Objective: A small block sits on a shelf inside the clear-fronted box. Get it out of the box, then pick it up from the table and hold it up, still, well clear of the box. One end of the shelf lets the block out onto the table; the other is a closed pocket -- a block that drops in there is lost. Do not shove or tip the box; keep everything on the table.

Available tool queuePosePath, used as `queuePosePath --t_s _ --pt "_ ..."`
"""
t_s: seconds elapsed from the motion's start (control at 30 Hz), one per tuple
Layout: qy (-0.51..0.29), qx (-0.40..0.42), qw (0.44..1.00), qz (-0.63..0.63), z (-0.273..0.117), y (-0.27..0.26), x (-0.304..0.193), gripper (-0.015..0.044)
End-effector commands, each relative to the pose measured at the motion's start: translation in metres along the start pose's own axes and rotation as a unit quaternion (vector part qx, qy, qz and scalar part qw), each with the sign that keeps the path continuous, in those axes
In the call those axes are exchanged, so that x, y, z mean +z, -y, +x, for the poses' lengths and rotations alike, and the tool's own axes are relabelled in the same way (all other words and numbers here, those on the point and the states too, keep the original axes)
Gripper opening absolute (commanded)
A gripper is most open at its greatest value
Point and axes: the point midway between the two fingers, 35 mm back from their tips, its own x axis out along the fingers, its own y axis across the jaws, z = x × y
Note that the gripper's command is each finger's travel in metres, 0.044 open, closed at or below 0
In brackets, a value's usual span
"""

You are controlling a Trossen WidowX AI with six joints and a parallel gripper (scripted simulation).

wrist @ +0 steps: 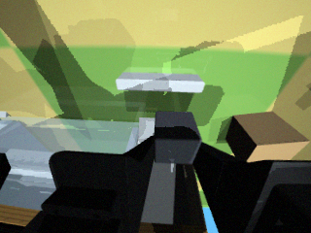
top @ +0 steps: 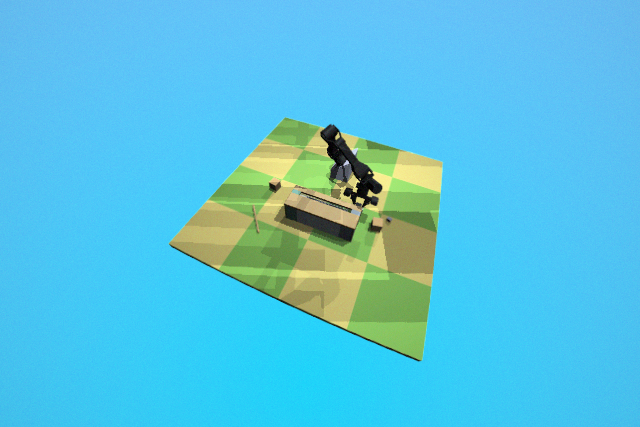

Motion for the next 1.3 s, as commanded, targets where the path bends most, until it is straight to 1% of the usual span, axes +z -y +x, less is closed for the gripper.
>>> queuePosePath --t_s 0.0,0.13,0.6,1.03,1.27 --pt "-0.002 -0.004 1.0 0.006 -0.012 0.001 -0.006 0.0" --pt "-0.003 -0.009 1.0 -0.005 -0.017 -0.001 -0.008 0.0" --pt "-0.014 -0.059 0.993 -0.105 -0.067 -0.023 -0.015 0.0" --pt "-0.034 -0.104 0.974 -0.2 -0.107 -0.046 -0.011 0.0" --pt "-0.043 -0.118 0.964 -0.233 -0.12 -0.054 -0.008 0.0"
